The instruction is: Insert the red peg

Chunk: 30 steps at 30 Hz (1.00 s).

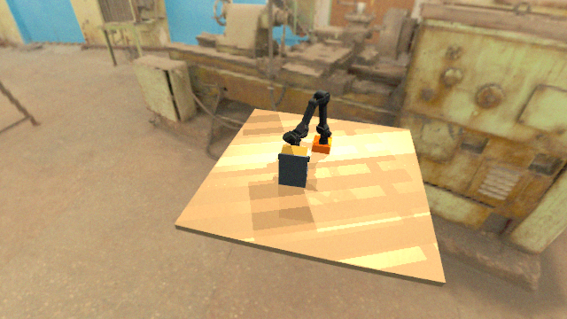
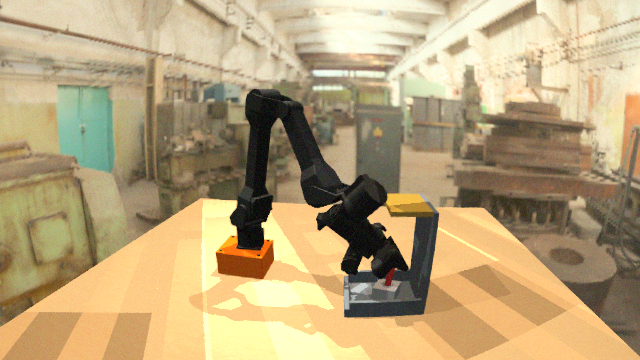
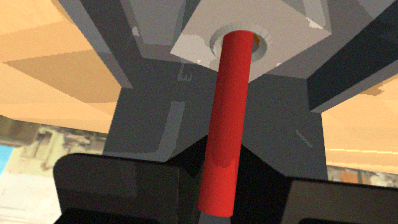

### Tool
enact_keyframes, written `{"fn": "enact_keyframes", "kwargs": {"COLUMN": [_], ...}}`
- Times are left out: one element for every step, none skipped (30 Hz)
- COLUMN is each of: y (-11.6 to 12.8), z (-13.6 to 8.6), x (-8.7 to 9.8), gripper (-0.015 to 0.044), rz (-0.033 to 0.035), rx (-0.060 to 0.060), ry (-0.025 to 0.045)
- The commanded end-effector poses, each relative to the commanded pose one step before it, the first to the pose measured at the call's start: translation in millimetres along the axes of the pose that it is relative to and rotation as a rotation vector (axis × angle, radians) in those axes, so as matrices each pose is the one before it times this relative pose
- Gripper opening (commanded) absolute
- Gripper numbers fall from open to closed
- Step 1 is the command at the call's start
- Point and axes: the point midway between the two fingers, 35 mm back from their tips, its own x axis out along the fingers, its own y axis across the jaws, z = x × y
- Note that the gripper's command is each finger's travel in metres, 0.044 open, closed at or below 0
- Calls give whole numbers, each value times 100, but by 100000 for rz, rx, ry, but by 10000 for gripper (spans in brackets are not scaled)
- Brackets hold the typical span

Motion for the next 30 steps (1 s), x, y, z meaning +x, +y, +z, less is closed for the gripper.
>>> {"fn": "enact_keyframes", "kwargs": {"y": [-97, 0, 0, 0, 0, 0, 0, 0, 0, 0, 0, 0, 0, 0, 0, 0, 0, 0, 0, 0, 0, 0, 0, 0, 0, 0, 0, 0, 0, 0], "z": [1004, 20, 17, 17, 18, 18, 15, 14, 13, 12, 7, 10, 10, 6, 13, 0, 6, 6, 11, 0, 9, 0, 8, 0, 0, 5, 5, 0, 9, 0], "x": [349, 17, 14, 14, 15, 15, 13, 12, 11, 10, 5, 8, 8, 5, 11, 0, 5, 5, 9, 0, 7, 0, 7, 0, 0, 4, 4, 0, 7, 0], "gripper": [0, 0, 0, 0, 0, 0, 0, 0, 0, 0, 0, 0, 0, 0, 0, 0, 0, 0, 0, 0, 0, 0, 0, 0, 0, 0, 0, 0, 0, 0], "rz": [123, 0, 0, 0, 0, 0, 0, 0, 0, 0, 0, 0, 0, 0, 0, 0, 0, 0, 0, 0, 0, 0, 0, 0, 0, 0, 0, 0, 0, 0], "rx": [1165, 0, 0, 0, 0, 0, 0, 0, 0, 0, 0, 0, 0, 0, 0, 0, 0, 0, 0, 0, 0, 0, 0, 0, 0, 0, 0, 0, 0, 0], "ry": [-1841, 0, 0, 0, 0, 0, 0, 0, 0, 0, 0, 0, 0, 0, 0, 0, 0, 0, 0, 0, 0, 0, 0, 0, 0, 0, 0, 0, 0, 0]}}
